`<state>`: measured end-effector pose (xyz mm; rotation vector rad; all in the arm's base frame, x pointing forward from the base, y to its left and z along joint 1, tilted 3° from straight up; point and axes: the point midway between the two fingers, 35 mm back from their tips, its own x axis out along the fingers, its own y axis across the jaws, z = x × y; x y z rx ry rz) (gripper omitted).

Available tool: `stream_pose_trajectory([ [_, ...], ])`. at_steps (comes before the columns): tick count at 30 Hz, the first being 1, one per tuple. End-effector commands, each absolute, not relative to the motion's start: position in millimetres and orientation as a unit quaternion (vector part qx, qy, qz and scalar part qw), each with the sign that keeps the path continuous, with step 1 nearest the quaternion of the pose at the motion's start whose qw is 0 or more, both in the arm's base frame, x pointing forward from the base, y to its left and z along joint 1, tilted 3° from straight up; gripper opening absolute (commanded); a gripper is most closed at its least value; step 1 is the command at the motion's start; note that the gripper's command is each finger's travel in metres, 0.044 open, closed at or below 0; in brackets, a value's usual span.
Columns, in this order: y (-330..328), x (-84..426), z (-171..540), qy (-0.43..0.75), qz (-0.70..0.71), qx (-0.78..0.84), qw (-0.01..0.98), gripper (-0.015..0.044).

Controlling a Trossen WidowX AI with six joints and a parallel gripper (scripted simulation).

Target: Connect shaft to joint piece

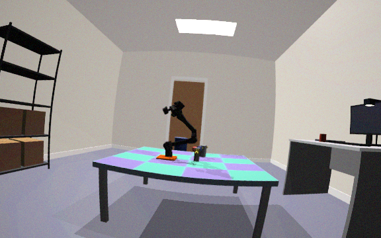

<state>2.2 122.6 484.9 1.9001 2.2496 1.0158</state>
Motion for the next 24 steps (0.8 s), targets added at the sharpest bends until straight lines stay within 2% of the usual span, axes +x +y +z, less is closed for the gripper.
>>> stream_pose_trajectory([
  [1, 123, 2, 485, 0.722, 0.326, 0.610, 0.013, 0.0426],
  [2, 123, 2, 485, 0.722, 0.326, 0.610, 0.013, 0.0440],
  [10, 129, -9, 483, 0.691, 0.350, 0.629, 0.066, 0.0440],
  [24, 156, -28, 464, 0.598, 0.438, 0.615, 0.267, 0.0440],
])
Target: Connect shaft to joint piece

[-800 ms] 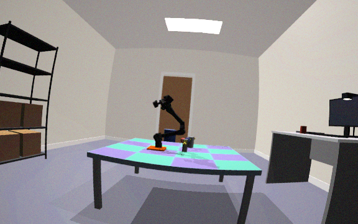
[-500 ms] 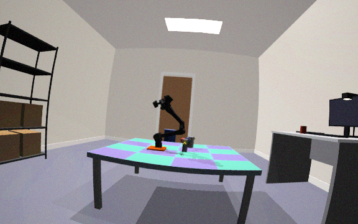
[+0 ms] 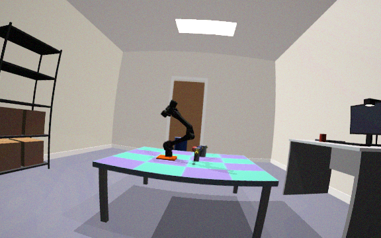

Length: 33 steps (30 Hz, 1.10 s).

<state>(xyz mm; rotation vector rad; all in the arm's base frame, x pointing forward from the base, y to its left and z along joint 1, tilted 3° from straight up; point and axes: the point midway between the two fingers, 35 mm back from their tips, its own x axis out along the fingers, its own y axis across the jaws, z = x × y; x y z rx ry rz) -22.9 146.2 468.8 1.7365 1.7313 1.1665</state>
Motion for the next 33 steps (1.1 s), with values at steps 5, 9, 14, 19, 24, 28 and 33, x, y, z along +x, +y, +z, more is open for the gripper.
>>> stream_pose_trajectory([
  [5, 169, -29, 454, 0.565, 0.454, 0.598, 0.342, 0.0440],
  [9, 181, -28, 444, 0.540, 0.461, 0.579, 0.401, 0.0440],
  [14, 195, -22, 430, 0.510, 0.461, 0.550, 0.475, 0.0440],
  [19, 209, -13, 414, 0.483, 0.452, 0.514, 0.546, 0.0440],
  [24, 222, 0, 396, 0.461, 0.434, 0.472, 0.614, 0.0440],
  [28, 230, 13, 381, 0.447, 0.412, 0.434, 0.664, 0.0440],
  [33, 237, 34, 360, 0.436, 0.378, 0.384, 0.721, 0.0440],
])
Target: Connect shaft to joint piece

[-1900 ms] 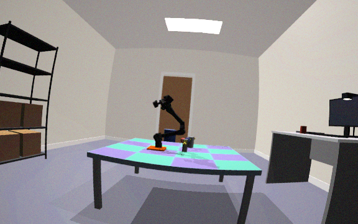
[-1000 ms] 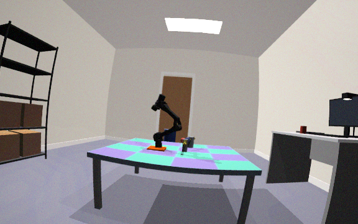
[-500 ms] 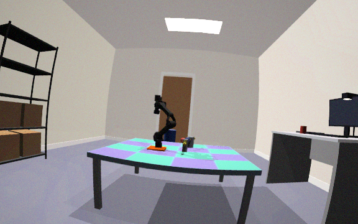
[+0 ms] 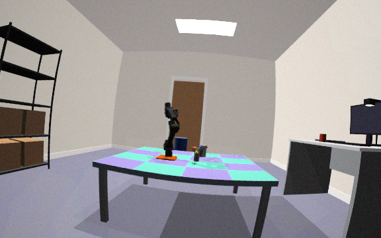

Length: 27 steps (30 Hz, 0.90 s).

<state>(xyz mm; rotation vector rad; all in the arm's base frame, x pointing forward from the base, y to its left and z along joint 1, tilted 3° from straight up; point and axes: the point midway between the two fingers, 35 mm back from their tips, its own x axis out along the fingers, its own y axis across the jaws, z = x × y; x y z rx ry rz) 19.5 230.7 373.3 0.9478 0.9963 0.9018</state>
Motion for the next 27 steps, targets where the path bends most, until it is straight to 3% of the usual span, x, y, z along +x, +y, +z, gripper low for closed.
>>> stream_pose_trajectory([
  [1, 238, 38, 356, 0.435, 0.370, 0.374, 0.731, 0.0440],
  [15, 229, 107, 293, 0.455, 0.229, 0.218, 0.833, 0.0440],
  [27, 187, 159, 243, 0.533, 0.090, 0.106, 0.835, 0.0440],
])
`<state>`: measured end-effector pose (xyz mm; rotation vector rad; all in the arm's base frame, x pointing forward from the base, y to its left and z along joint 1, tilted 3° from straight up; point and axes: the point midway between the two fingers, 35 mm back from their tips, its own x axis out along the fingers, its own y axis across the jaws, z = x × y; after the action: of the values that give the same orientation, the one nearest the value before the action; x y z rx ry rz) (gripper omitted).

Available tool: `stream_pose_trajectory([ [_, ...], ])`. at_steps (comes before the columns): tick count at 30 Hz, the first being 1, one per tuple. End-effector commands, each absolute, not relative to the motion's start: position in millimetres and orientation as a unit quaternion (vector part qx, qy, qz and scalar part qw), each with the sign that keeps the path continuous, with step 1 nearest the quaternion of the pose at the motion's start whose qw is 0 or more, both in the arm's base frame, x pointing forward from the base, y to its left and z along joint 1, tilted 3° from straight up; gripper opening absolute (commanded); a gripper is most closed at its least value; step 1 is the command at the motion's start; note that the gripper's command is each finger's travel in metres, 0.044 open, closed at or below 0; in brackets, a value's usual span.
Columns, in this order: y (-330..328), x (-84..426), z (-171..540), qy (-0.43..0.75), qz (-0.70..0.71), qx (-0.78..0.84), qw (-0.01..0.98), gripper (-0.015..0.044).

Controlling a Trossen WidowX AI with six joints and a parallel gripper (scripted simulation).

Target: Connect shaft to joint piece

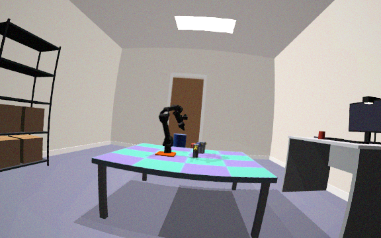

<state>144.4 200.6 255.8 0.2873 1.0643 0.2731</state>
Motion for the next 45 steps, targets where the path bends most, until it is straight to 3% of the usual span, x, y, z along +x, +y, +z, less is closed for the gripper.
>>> stream_pose_trajectory([
  [1, 182, 162, 239, 0.542, 0.078, 0.098, 0.831, 0.0440],
  [17, 99, 188, 195, 0.704, -0.067, 0.054, 0.705, 0.0440],
  [24, 96, 188, 194, 0.711, -0.071, 0.055, 0.698, 0.0440],
  [45, 94, 184, 173, 0.651, 0.103, -0.099, 0.745, 0.0440],
])
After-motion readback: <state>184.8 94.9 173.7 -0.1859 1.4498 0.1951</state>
